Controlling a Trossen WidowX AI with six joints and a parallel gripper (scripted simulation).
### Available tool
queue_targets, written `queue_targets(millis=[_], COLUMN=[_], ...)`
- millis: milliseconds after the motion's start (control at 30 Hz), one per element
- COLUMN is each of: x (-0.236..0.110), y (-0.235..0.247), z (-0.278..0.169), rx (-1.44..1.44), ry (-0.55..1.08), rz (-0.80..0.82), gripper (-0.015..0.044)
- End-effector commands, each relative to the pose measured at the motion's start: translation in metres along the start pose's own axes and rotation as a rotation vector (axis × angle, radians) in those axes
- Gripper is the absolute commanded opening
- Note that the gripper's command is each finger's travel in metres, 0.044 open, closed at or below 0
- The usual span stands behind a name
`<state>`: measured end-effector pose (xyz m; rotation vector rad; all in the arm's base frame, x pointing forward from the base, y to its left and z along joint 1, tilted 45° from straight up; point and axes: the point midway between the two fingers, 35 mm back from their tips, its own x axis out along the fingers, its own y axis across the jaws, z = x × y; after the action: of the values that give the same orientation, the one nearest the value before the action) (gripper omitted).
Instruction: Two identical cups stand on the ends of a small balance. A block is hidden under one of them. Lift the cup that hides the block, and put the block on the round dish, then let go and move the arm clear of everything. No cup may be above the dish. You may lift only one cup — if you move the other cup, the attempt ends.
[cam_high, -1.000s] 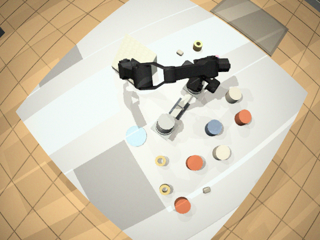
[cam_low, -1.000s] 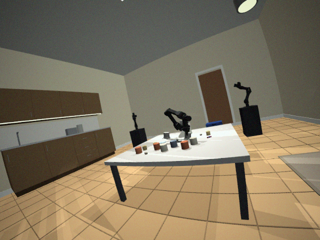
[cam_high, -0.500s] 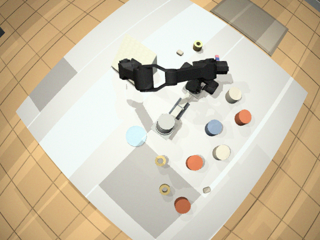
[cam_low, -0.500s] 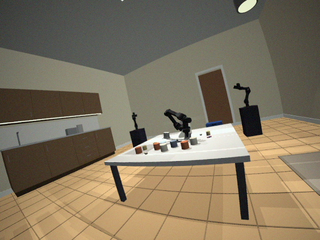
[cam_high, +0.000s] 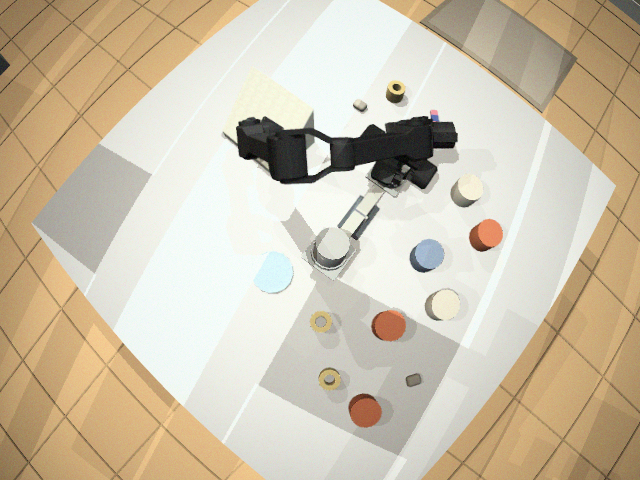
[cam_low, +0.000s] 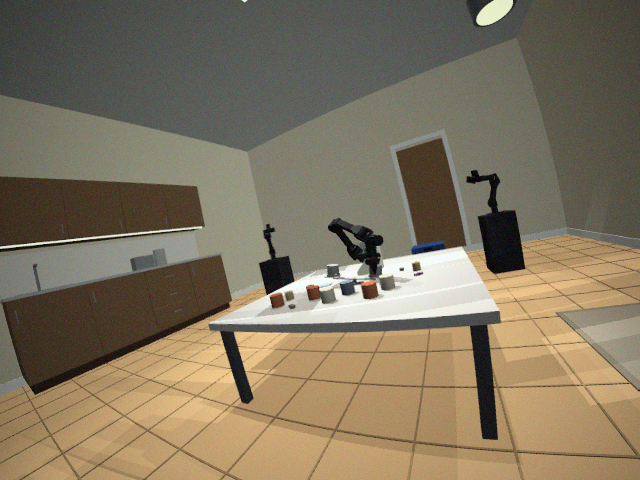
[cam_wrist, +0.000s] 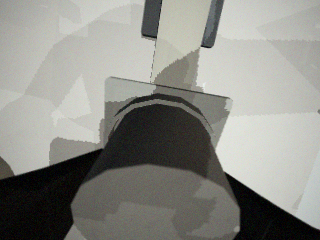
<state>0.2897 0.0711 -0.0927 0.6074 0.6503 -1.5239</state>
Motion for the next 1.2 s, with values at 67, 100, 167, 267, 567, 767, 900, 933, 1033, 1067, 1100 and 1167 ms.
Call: queue_targets(millis=[67, 100, 167, 267, 567, 767, 900, 933, 1033, 1067, 1100, 1167], x=[-0.008, -0.010, -0.012, -0.016, -0.027, -0.034, -0.039, -0.041, -0.044, -0.046, -0.047, -0.049], y=[0.002, 0.003, 0.003, 0.004, 0.005, 0.006, 0.006, 0.006, 0.007, 0.007, 0.007, 0.007], z=[-0.001, -0.002, -0.002, -0.002, -0.003, -0.004, -0.004, -0.004, -0.004, -0.004, -0.004, -0.004], rx=[0.002, 0.002, 0.002, 0.002, 0.002, 0.001, 0.001, 0.001, 0.001, 0.001, 0.001, 0.001], ry=[0.003, 0.003, 0.004, 0.004, 0.006, 0.006, 0.007, 0.007, 0.007, 0.007, 0.007, 0.007], rz=[0.004, 0.004, 0.004, 0.004, 0.004, 0.004, 0.004, 0.004, 0.004, 0.004, 0.004, 0.004], gripper=[0.0000, 0.0000, 0.0000, 0.0000, 0.0000, 0.0000, 0.0000, 0.0000, 0.0000, 0.0000, 0.0000, 0.0000])
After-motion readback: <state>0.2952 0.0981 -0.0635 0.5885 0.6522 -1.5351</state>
